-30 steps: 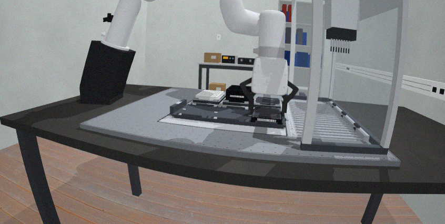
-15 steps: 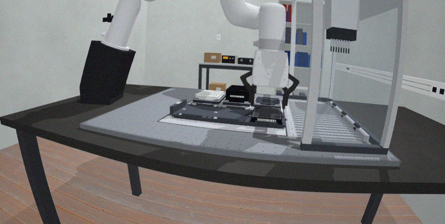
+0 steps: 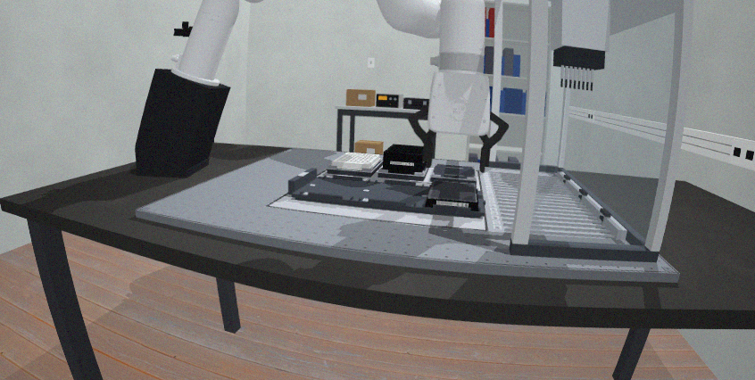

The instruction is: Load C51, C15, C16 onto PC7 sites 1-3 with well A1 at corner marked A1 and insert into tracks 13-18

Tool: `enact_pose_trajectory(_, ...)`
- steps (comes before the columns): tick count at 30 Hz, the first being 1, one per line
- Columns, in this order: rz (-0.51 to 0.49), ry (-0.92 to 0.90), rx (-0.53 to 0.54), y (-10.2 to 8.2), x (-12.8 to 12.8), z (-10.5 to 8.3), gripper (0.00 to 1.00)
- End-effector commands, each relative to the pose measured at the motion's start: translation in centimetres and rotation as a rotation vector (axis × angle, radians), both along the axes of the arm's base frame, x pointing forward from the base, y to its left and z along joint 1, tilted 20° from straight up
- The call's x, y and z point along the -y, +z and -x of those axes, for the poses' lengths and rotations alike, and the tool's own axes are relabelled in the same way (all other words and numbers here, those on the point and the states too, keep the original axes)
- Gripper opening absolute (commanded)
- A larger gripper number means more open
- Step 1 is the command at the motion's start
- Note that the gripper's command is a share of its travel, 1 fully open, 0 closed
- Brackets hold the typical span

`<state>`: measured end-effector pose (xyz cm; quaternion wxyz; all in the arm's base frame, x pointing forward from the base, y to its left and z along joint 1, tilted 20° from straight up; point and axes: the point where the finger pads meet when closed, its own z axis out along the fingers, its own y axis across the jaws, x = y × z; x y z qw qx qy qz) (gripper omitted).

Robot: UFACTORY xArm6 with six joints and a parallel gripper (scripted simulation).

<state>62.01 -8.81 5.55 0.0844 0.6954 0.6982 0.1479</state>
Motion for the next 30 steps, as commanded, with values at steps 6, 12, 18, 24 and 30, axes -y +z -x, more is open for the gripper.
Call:
enact_pose_trajectory(6, 0.001, 0.0, 0.005, 1.4, 0.2, 0.3, 1.0)
enact_pose_trajectory(12, 0.001, 0.0, 0.005, 2.3, 0.2, 0.6, 1.0)
enact_pose_trajectory(18, 0.001, 0.0, 0.005, 3.1, 0.3, 0.9, 1.0)
enact_pose_trajectory(24, 0.001, 0.0, 0.005, 3.9, 0.4, 1.1, 1.0)
enact_pose_trajectory(30, 0.001, 0.0, 0.005, 4.9, 0.5, 1.5, 1.0)
